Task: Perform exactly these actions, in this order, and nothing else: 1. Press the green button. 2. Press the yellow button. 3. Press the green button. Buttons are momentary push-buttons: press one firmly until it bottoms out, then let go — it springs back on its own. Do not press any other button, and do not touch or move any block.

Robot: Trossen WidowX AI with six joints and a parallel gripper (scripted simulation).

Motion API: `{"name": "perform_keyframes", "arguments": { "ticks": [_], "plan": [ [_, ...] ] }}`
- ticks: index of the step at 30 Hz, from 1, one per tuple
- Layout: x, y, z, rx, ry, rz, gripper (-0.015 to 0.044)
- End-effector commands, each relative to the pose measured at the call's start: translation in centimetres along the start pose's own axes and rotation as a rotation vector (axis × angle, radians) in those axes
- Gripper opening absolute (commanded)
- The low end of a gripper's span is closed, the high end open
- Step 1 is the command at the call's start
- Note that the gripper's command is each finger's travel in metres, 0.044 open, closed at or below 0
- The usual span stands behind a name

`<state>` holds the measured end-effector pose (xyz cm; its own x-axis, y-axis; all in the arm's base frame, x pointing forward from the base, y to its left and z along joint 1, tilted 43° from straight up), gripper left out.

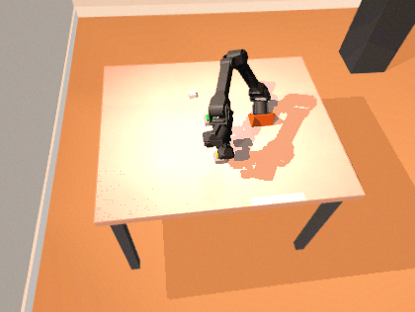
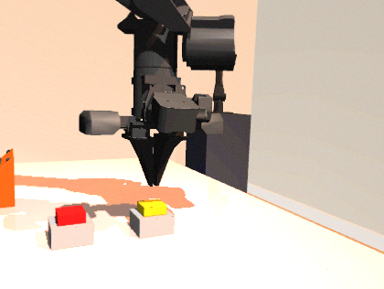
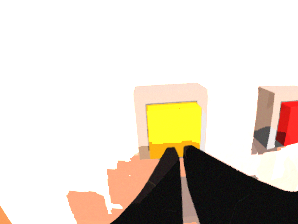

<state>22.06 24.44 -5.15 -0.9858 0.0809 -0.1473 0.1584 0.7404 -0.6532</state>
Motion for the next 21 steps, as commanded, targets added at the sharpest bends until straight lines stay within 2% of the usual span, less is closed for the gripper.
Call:
{"name": "perform_keyframes", "arguments": {
  "ticks": [1,6,11,21],
  "plan": [
    [-0.2,-0.1,-1.0,-0.002,0.008,0.008,0.0020],
    [-0.1,-0.1,-6.2,-0.002,0.009,0.007,0.0020],
    [-0.7,-1.1,-6.6,-0.003,0.010,0.006,0.0020],
    [-5.4,-16.2,-7.1,0.001,0.009,0.003,0.0020]
  ]
}}
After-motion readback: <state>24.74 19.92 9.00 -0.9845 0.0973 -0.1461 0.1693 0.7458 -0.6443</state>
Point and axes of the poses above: the point midway between the two fingers, 35 mm back from their tips, its own z axis out along the fingers, its own y axis across the jaws, x = y × z, the point moved 6 cm from there along -z, back along the fingers, and after that the axes turned 10 degrees about z, right-handed, at the moved point
